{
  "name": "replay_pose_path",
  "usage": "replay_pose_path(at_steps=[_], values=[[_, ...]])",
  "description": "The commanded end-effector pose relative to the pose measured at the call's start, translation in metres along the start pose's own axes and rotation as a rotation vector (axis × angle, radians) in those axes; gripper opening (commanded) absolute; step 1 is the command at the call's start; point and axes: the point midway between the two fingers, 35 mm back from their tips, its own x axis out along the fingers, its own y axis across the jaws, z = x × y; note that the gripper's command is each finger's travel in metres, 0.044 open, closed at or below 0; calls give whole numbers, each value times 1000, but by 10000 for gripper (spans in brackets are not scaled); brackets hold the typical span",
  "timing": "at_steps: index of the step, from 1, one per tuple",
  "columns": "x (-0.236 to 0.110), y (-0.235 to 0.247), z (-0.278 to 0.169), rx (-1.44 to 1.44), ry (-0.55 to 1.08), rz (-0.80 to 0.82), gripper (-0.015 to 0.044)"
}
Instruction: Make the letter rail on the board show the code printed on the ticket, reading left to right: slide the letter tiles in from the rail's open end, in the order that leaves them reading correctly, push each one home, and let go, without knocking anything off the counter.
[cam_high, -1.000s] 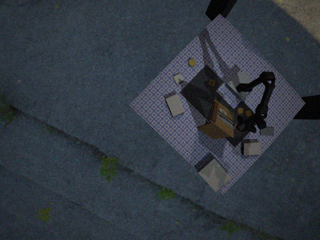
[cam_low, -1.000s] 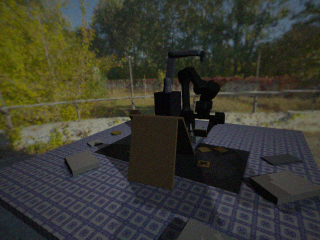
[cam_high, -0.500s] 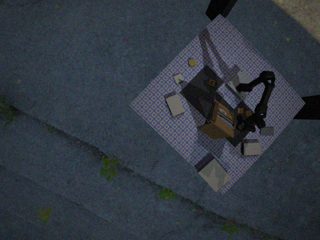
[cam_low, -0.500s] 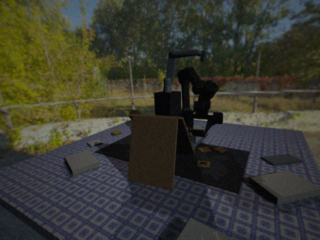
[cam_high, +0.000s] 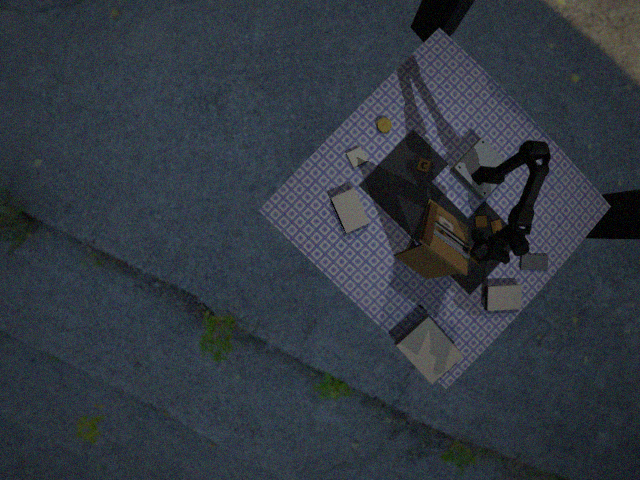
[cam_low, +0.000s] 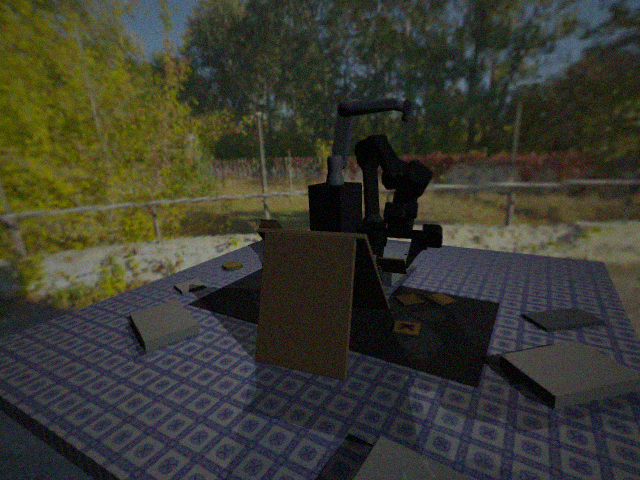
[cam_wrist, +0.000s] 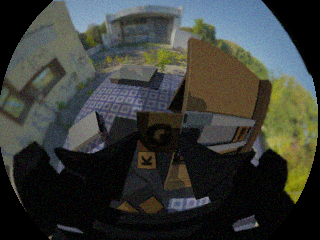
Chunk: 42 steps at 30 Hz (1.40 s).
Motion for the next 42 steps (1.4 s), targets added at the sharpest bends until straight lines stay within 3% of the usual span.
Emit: replay_pose_path(at_steps=[1,42], values=[[1,-3,-3,-4,6,2,0],[1,-24,-3,-6,6,0,0]])
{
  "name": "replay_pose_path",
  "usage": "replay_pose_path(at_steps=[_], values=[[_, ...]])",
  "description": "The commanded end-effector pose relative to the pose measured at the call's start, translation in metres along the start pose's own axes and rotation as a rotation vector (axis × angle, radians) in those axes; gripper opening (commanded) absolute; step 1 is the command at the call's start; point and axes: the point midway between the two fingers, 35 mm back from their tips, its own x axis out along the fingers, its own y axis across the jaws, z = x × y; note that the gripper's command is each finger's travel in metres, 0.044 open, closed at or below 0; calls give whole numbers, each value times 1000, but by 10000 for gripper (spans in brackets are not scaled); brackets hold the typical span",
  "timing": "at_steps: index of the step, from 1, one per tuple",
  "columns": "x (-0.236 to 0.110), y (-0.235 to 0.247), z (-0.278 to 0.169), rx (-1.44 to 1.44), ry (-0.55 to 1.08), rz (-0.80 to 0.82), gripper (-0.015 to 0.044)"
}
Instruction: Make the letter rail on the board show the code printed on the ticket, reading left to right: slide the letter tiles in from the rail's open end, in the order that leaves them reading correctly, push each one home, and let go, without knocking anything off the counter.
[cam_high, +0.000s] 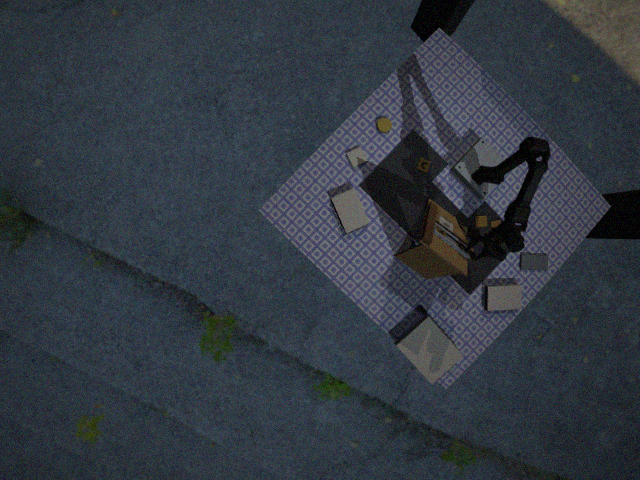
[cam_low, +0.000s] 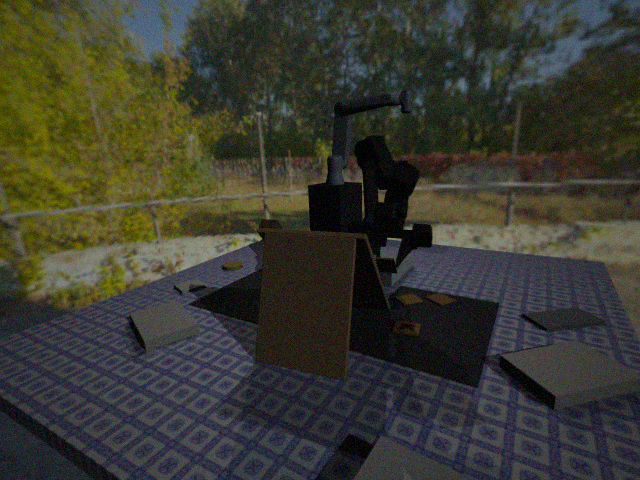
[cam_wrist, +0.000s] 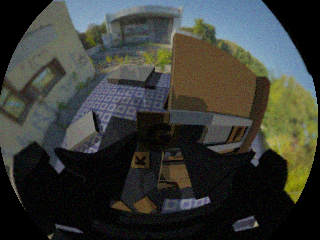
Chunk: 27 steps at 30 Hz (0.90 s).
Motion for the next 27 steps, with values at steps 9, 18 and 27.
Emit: replay_pose_path(at_steps=[9,18,27], values=[[1,-7,-3,-4,5,2,0],[1,-11,-3,-4,5,1,0],[1,-16,-3,-5,5,1,0]])
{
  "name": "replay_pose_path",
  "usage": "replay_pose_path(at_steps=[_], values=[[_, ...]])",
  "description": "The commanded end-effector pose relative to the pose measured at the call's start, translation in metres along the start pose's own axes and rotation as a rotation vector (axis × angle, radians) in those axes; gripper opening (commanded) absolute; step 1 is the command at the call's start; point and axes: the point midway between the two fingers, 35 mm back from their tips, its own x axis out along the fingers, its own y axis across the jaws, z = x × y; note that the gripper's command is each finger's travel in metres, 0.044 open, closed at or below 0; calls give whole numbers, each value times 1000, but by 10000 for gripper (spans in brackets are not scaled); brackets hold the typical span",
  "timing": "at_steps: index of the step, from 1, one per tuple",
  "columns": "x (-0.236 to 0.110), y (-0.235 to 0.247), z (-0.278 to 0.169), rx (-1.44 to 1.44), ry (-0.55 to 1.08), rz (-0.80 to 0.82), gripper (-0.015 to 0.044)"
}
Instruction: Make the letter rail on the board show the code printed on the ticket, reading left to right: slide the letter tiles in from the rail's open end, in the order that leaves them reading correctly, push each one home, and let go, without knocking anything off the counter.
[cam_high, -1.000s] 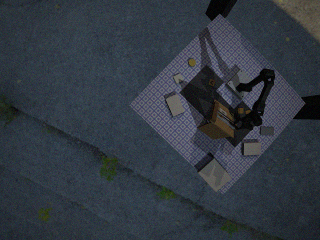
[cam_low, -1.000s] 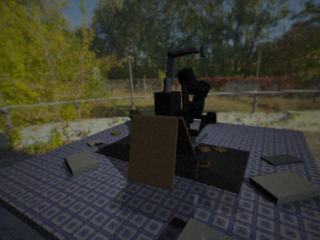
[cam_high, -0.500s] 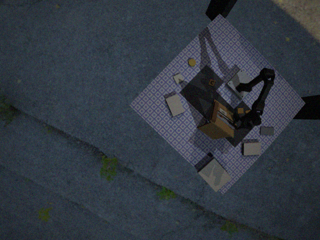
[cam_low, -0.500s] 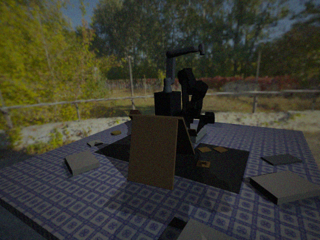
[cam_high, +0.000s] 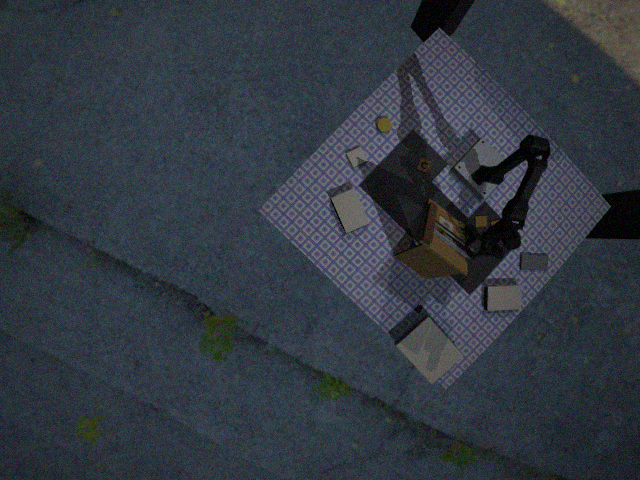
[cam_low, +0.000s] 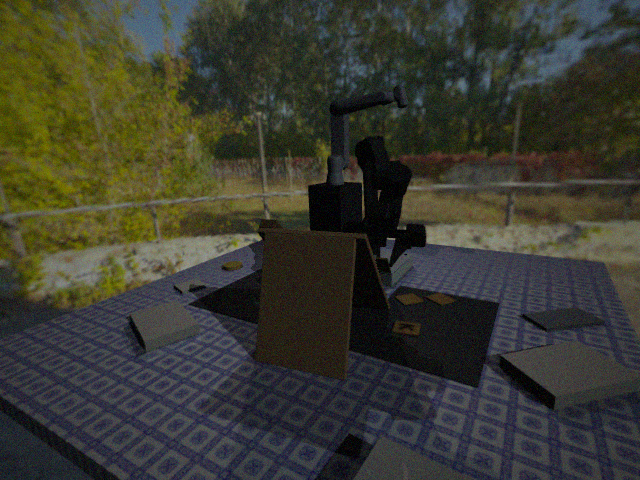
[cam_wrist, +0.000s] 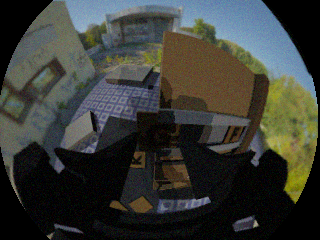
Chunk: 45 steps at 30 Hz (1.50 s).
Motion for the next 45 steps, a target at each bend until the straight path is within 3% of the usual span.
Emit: replay_pose_path(at_steps=[1,45], values=[[1,-3,-2,-3,5,2,0],[0,-23,-1,-5,5,1,0]])
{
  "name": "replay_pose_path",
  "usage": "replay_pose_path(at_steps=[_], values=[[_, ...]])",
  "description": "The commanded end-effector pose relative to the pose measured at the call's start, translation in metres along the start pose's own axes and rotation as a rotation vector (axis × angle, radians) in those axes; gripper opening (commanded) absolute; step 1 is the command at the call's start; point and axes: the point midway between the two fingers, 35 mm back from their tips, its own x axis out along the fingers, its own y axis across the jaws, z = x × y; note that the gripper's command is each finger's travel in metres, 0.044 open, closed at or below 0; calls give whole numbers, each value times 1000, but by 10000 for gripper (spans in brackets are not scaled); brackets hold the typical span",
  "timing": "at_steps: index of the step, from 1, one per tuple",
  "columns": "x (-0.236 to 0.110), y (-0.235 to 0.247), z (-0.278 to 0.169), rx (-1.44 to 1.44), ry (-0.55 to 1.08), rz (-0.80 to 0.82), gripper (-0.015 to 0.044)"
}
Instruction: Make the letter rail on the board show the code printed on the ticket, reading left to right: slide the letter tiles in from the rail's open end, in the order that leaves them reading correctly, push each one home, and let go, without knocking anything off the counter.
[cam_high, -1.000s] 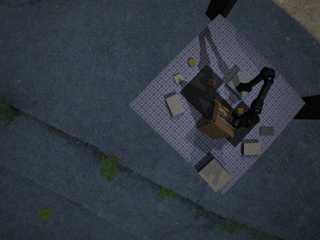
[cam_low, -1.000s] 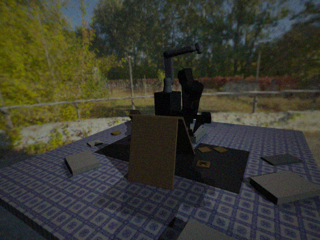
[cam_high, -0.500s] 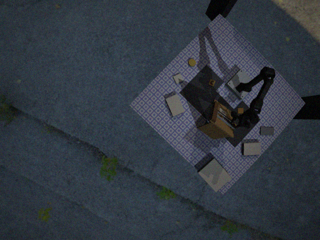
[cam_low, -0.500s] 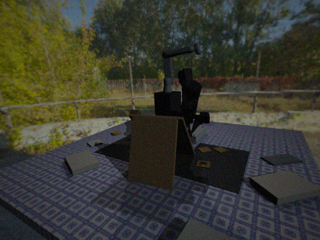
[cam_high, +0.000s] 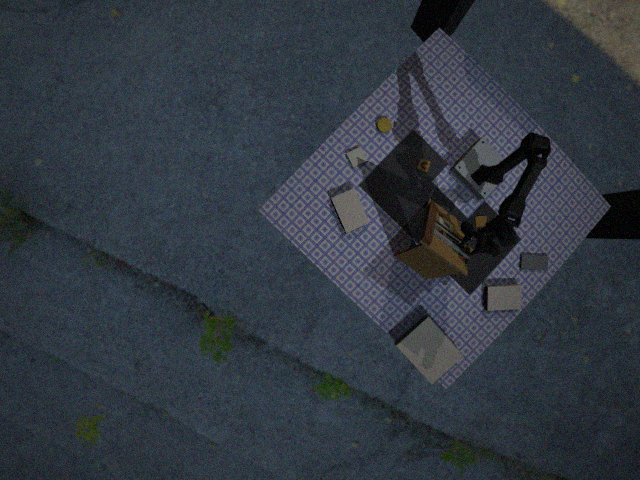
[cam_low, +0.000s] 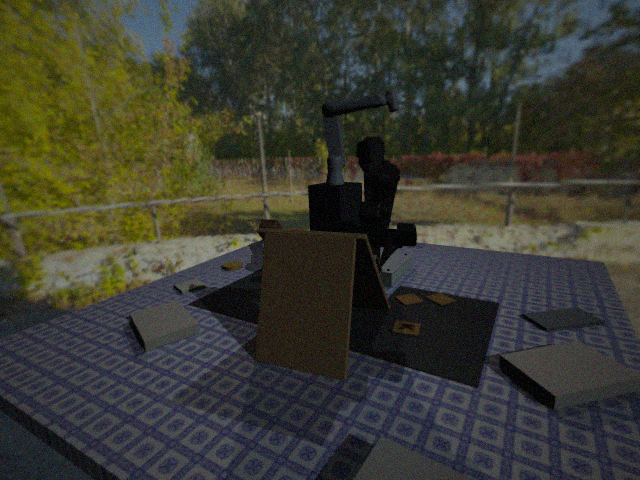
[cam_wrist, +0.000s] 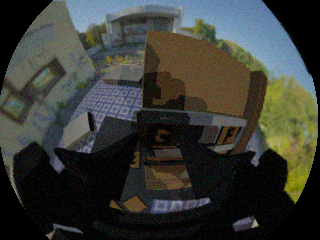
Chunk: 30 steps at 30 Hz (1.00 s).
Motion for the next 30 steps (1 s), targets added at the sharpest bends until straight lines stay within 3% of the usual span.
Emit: replay_pose_path(at_steps=[1,30], values=[[0,-3,-2,-3,5,1,0],[1,-20,-4,-4,5,0,0]])
